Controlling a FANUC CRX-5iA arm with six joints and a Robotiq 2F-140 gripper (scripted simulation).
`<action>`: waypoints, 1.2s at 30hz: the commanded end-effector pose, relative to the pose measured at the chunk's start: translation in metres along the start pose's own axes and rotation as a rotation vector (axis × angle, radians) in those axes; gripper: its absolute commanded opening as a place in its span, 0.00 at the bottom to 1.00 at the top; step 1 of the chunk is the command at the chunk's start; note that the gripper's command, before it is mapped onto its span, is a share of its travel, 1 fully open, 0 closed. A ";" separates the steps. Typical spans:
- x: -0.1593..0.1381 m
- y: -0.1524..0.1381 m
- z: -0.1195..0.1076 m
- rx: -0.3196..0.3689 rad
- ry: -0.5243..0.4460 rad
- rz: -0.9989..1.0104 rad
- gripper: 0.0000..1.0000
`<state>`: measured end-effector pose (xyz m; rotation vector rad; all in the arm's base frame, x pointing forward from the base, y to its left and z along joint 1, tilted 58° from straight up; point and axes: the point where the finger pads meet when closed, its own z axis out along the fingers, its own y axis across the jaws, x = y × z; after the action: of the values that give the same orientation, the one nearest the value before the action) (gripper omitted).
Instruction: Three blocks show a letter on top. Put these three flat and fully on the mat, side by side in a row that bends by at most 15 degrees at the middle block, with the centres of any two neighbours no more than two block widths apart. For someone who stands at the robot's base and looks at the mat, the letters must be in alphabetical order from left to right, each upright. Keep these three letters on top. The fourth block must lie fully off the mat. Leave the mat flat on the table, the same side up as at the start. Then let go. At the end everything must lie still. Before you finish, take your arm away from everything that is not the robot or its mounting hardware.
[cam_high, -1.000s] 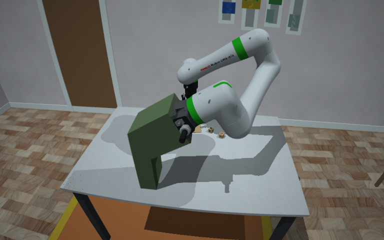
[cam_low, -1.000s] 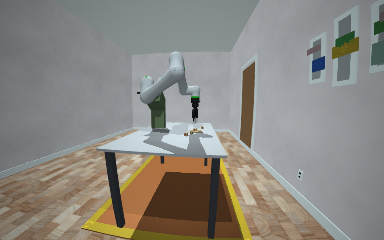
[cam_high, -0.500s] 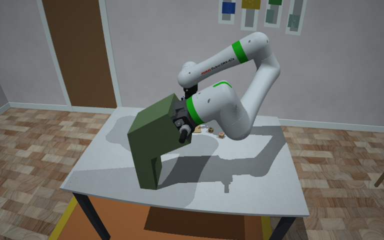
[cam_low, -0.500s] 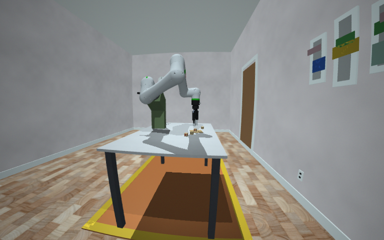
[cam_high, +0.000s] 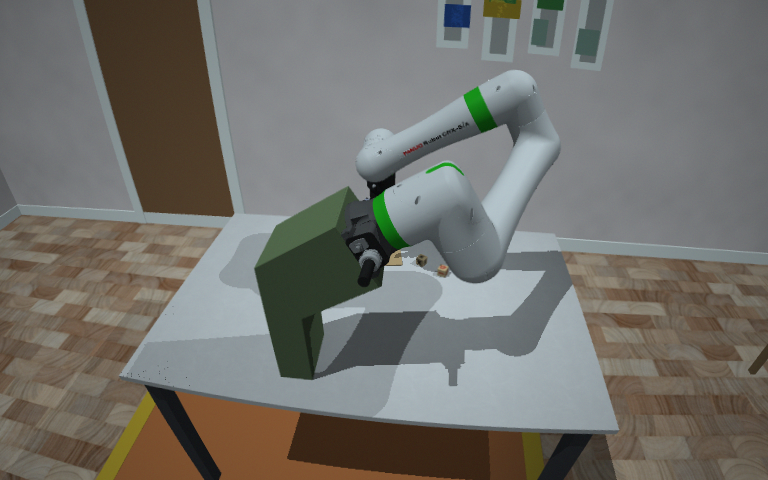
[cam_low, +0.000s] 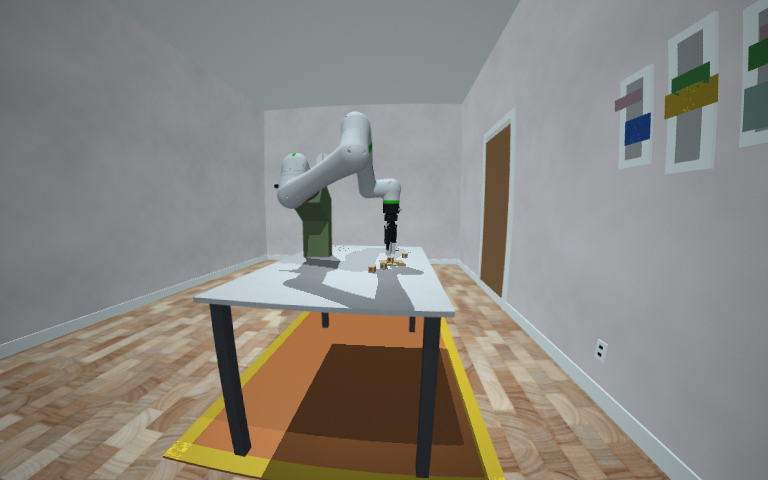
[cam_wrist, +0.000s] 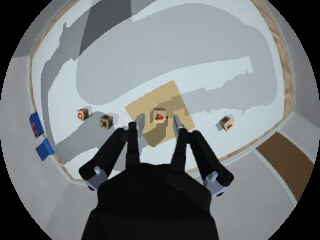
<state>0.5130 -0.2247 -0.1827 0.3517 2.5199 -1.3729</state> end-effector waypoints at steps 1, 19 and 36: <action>0.000 0.000 0.002 0.000 0.000 0.000 0.40; 0.000 0.000 0.005 0.000 0.000 0.000 0.40; 0.000 0.000 0.016 0.000 0.000 0.000 0.40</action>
<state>0.5143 -0.2358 -0.1897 0.3516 2.5199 -1.3729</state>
